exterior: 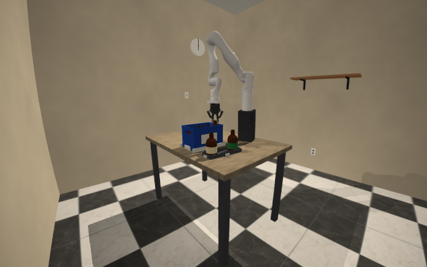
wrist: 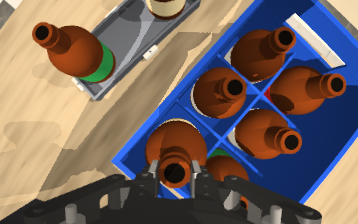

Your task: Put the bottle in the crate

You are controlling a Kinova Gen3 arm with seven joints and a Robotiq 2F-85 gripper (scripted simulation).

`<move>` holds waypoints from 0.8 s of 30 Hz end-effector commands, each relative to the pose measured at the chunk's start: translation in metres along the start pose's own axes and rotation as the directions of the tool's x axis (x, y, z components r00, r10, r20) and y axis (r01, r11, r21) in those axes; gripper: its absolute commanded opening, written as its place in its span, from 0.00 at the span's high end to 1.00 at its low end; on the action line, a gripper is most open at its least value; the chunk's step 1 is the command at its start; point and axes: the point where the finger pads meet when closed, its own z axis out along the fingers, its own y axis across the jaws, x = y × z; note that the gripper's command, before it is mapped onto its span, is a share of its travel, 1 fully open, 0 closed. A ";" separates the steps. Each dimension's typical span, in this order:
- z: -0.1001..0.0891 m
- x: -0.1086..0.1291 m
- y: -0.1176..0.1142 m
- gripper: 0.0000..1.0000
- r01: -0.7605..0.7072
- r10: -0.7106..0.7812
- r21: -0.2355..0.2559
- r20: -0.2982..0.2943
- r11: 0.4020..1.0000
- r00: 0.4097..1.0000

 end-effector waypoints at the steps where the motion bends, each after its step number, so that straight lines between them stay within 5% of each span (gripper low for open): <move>1: 0.005 0.003 0.001 1.00 -0.005 0.005 -0.003 -0.004 1.000 1.000; 24: 0.023 0.003 0.002 1.00 -0.005 0.005 -0.003 -0.004 1.000 1.000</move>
